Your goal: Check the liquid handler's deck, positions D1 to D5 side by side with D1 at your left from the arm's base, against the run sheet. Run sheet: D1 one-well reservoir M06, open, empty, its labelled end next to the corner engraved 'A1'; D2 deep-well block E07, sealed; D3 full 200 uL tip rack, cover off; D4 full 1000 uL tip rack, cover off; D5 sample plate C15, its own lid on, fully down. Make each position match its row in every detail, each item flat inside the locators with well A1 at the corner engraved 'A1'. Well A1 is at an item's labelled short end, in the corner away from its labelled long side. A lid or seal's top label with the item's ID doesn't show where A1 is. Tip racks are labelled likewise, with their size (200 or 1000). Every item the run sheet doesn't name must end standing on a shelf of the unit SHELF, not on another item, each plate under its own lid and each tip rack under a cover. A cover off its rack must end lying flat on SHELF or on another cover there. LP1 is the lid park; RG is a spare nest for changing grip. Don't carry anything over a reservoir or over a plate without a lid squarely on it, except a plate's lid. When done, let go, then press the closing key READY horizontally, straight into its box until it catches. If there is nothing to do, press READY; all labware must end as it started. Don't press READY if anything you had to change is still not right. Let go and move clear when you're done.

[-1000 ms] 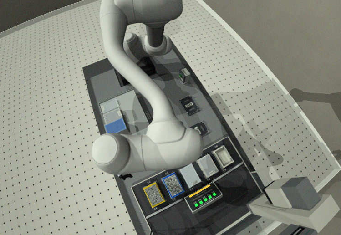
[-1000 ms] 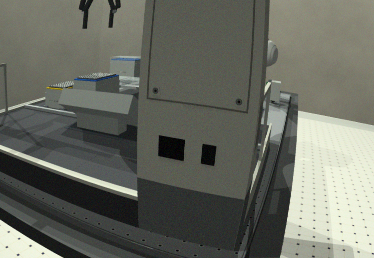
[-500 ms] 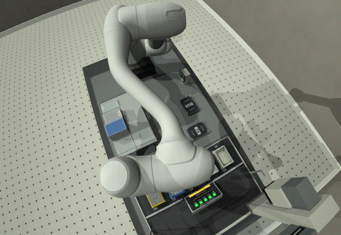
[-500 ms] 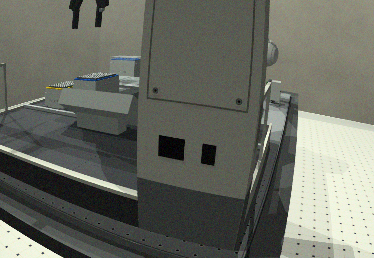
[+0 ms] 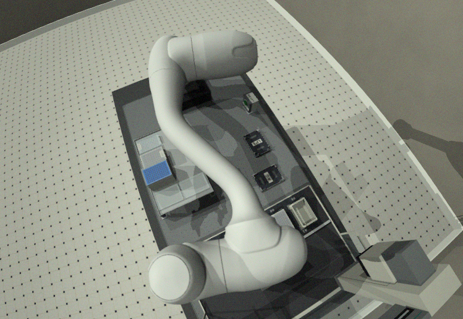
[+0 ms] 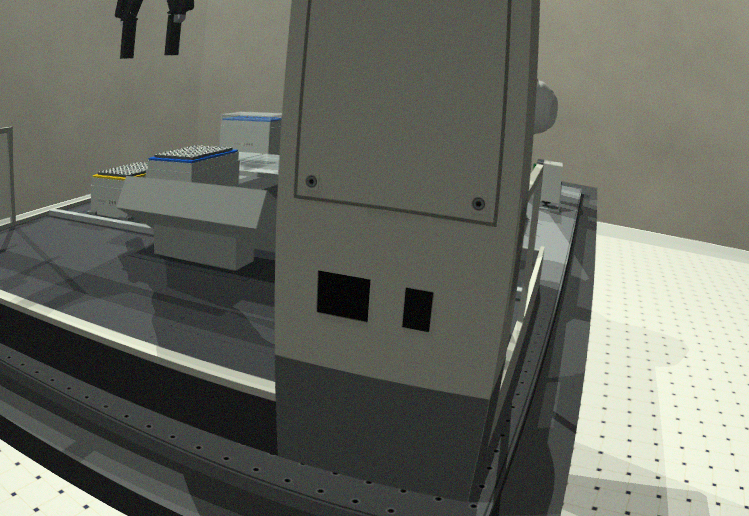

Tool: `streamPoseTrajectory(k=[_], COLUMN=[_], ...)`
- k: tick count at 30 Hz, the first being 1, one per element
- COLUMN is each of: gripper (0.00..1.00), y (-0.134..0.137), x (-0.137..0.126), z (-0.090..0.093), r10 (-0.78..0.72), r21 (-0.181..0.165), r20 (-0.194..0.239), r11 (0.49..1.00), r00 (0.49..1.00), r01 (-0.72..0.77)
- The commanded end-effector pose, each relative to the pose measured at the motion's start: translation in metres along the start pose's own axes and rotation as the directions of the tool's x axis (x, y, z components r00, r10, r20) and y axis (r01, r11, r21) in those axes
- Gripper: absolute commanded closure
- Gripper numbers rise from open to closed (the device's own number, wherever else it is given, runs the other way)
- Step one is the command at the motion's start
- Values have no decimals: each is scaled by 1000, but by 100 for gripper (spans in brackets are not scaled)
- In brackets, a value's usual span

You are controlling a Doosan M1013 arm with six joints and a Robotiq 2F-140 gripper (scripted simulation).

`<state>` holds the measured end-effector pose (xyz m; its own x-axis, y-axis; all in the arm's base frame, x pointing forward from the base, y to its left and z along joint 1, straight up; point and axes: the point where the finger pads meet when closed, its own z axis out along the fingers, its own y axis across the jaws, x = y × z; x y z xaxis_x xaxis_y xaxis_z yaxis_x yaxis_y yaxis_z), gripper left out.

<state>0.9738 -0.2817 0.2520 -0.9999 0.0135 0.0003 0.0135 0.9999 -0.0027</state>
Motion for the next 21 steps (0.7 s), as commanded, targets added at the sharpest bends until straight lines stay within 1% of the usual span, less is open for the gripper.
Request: streamPoseTrajectory(k=[1, 3, 15, 21], gripper=[34, 34, 34, 34], y=[-1, -1, -1, -1], x=[-16, -23, -23, -23], z=[-2, -2, -2, 8], r10=[0, 0, 0, 0], r21=[0, 0, 0, 0], r20=[0, 0, 0, 0], r11=[1000, 1000, 1000, 1000], r00=[1000, 1000, 1000, 1000], r01=[0, 0, 0, 0])
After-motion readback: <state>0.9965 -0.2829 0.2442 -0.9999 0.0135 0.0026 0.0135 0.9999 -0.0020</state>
